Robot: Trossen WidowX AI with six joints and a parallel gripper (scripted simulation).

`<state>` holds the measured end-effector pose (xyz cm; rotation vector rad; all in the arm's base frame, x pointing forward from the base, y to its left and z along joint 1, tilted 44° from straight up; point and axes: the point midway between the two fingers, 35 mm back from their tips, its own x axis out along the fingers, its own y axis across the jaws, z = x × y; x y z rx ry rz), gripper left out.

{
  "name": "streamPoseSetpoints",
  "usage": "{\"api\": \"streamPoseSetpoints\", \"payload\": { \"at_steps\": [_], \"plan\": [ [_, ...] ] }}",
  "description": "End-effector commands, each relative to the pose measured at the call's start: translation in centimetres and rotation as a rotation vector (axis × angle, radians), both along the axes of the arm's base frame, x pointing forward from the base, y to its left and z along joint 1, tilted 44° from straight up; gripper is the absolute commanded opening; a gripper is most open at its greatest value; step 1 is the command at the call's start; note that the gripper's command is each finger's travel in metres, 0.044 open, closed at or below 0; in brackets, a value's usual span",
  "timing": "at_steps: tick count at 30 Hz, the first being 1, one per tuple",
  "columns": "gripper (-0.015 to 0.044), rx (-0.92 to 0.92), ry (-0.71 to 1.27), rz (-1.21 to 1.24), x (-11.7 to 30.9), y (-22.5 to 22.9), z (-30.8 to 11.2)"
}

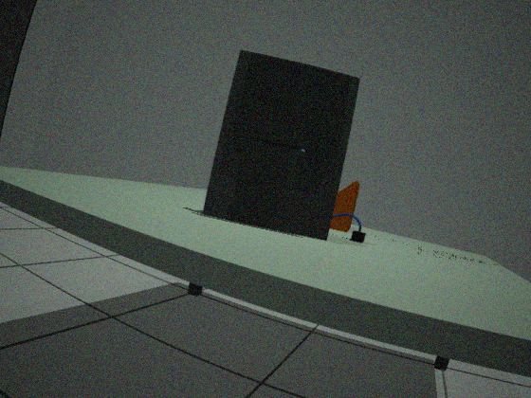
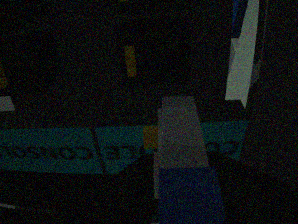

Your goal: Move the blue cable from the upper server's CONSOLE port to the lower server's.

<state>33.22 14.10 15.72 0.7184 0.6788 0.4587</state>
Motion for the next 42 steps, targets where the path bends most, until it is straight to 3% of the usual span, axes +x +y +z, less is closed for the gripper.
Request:
{"api": "streamPoseSetpoints", "payload": {
  "at_steps": [1, 42],
  "plan": [
    [0.0, -0.002, -0.029, -0.014, 0.65, -0.18, 0.82],
    [0.0, -0.001, -0.02, -0.014, 0.92, -0.45, 1.27]
  ]
}}
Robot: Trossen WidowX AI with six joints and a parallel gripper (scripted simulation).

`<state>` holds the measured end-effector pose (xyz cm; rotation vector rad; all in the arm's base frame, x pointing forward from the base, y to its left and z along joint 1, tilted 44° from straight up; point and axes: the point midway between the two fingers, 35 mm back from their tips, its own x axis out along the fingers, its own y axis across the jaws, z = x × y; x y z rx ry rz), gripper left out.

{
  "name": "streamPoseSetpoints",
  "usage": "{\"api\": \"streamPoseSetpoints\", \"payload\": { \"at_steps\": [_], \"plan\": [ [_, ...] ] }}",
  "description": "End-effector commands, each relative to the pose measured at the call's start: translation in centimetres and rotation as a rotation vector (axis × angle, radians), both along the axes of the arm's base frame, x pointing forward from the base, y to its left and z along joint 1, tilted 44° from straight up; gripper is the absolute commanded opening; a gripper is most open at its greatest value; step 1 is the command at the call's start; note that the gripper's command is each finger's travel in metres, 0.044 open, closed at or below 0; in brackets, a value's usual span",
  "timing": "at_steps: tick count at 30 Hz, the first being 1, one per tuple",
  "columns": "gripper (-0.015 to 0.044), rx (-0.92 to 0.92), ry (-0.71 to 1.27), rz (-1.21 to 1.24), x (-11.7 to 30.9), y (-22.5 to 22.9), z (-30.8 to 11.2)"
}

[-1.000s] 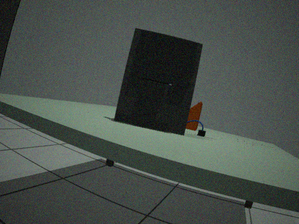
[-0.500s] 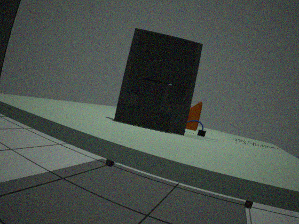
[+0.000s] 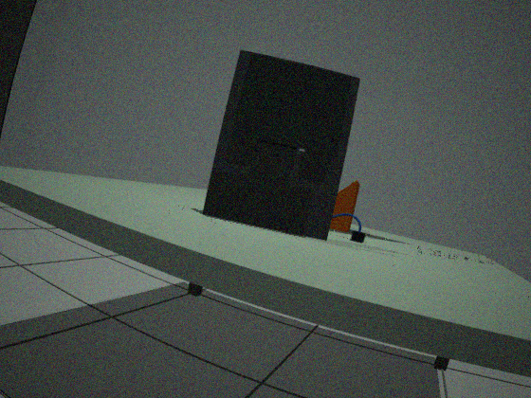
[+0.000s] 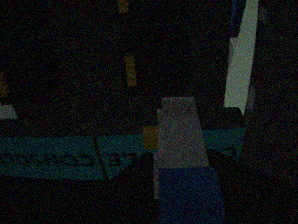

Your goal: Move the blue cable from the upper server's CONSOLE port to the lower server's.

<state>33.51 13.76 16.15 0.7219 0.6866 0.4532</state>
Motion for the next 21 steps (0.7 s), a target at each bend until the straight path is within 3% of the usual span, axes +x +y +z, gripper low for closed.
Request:
{"api": "streamPoseSetpoints", "payload": {
  "at_steps": [1, 21],
  "plan": [
    [0.0, -0.001, -0.029, -0.011, 0.63, -0.11, 0.84],
    [0.0, -0.002, -0.056, -0.025, 1.1, -0.02, 0.9]
  ]
}}
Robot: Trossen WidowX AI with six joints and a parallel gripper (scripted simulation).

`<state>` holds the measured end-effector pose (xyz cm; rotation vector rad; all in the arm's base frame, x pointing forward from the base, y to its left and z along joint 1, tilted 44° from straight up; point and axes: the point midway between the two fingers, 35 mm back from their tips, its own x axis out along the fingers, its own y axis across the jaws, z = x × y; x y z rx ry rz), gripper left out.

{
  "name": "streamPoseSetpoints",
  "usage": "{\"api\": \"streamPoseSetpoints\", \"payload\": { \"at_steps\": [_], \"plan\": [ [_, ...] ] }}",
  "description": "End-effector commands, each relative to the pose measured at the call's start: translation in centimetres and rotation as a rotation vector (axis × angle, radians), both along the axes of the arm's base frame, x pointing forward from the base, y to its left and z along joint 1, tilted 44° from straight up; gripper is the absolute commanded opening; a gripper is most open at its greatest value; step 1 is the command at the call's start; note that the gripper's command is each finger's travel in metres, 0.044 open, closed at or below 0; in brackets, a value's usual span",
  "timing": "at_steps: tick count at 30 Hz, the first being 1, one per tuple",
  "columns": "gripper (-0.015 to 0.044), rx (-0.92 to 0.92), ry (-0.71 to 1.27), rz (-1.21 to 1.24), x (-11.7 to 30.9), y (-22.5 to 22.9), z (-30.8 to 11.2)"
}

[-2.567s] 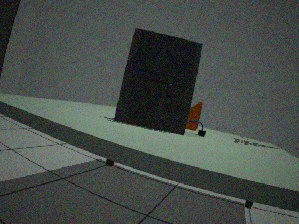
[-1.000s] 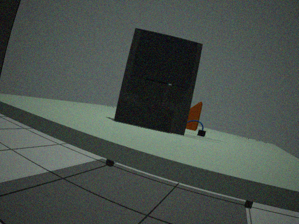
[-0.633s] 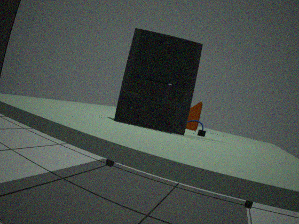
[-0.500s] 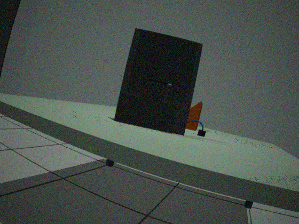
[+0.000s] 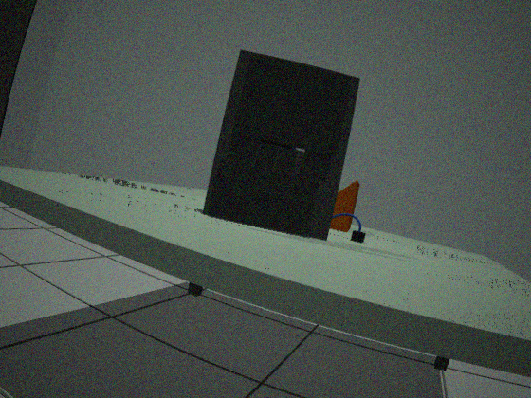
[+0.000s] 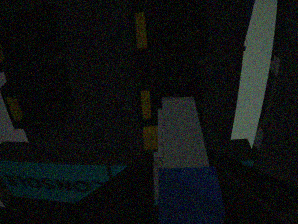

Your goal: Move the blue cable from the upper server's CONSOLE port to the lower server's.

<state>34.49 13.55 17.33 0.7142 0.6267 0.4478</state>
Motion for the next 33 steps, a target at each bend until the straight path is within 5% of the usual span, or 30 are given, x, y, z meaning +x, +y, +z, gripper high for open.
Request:
{"api": "streamPoseSetpoints", "payload": {
  "at_steps": [1, 33],
  "plan": [
    [0.0, -0.001, -0.003, 0.0, 0.18, 0.22, -0.29],
    [0.0, 0.0, -0.006, 0.001, 0.99, 0.31, -0.47]
  ]
}}
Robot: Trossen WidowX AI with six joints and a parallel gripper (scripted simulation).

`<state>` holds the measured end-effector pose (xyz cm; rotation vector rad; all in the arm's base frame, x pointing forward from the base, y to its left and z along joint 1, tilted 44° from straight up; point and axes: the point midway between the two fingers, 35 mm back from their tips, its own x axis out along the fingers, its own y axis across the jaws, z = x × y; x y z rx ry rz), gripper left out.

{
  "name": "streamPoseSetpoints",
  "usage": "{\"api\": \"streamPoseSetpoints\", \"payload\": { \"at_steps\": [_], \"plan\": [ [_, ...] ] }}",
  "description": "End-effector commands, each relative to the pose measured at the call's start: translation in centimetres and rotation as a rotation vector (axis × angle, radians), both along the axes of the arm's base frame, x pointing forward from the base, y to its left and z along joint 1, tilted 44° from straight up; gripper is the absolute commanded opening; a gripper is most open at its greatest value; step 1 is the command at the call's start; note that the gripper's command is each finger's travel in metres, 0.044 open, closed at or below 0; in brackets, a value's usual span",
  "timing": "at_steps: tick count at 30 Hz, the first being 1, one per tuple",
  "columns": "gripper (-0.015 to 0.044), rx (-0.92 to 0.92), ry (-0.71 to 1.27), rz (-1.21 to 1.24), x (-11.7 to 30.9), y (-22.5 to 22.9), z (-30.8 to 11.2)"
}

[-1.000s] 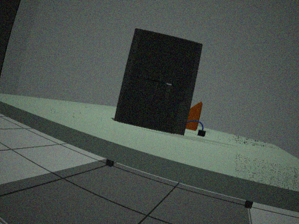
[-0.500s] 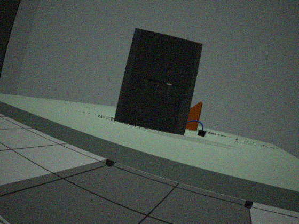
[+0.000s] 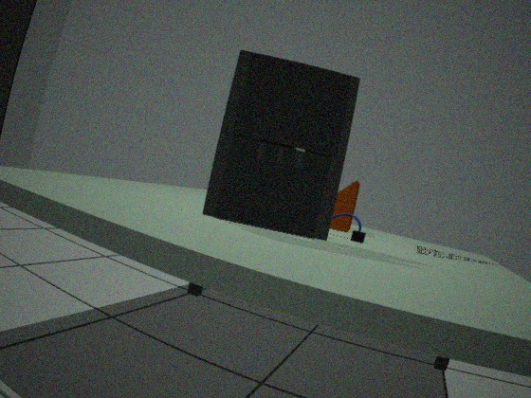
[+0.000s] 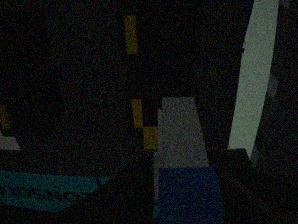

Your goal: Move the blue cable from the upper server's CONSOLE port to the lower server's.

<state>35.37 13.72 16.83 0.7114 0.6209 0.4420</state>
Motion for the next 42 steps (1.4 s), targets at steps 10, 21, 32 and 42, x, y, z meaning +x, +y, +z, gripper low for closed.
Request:
{"api": "streamPoseSetpoints", "payload": {
  "at_steps": [10, 21, 32, 42],
  "plan": [
    [0.0, 0.004, -0.002, 0.007, 0.3, 0.24, 0.03],
    [0.0, 0.004, -0.002, 0.008, 0.51, 0.34, 0.02],
    [0.0, 0.004, -0.002, 0.008, 0.72, 0.41, -0.03],
    [0.0, 0.004, -0.003, 0.008, 0.91, 0.48, -0.08]
  ]
}}
